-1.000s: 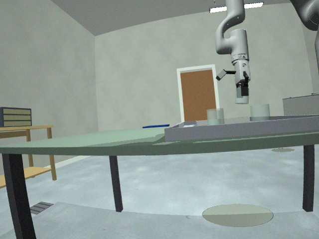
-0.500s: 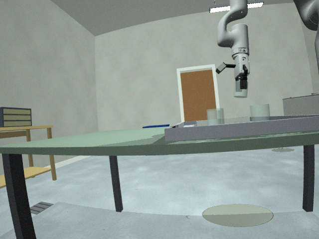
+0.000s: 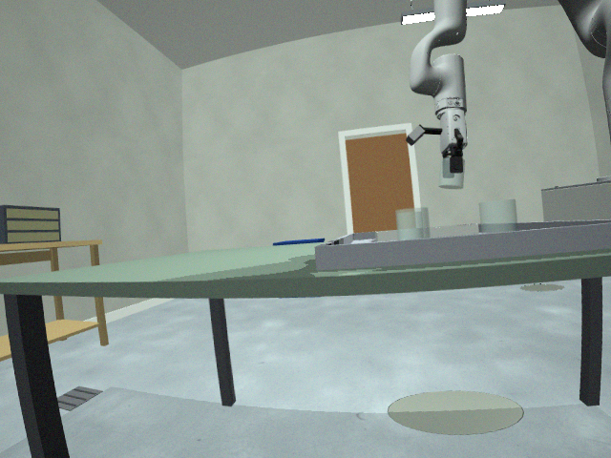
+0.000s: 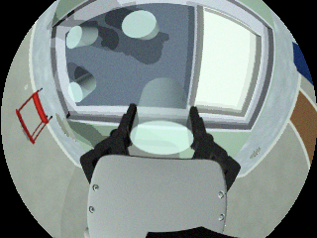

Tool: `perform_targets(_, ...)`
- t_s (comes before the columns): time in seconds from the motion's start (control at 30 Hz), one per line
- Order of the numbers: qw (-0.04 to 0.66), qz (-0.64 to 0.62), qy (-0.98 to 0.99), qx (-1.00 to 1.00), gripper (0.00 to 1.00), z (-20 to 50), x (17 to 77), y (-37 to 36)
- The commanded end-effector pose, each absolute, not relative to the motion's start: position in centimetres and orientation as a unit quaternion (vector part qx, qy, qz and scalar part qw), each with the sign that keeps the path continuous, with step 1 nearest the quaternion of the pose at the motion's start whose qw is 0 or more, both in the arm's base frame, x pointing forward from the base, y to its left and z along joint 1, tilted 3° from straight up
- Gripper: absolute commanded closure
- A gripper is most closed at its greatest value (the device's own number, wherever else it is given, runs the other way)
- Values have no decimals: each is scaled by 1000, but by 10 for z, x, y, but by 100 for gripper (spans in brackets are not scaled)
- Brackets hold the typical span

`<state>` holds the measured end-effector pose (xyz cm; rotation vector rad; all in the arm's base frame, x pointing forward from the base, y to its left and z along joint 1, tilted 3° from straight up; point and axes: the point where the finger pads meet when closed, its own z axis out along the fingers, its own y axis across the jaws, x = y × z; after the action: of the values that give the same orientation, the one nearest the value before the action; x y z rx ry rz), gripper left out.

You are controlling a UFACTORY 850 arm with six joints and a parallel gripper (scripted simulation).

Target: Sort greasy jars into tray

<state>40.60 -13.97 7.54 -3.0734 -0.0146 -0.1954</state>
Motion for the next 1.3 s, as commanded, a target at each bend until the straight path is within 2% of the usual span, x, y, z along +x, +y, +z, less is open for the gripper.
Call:
perform_targets(0.0,26,-10,-4,-1000,100,76,413,-154)
perform_targets(1.27,26,-10,-4,-1000,100,71,450,-260)
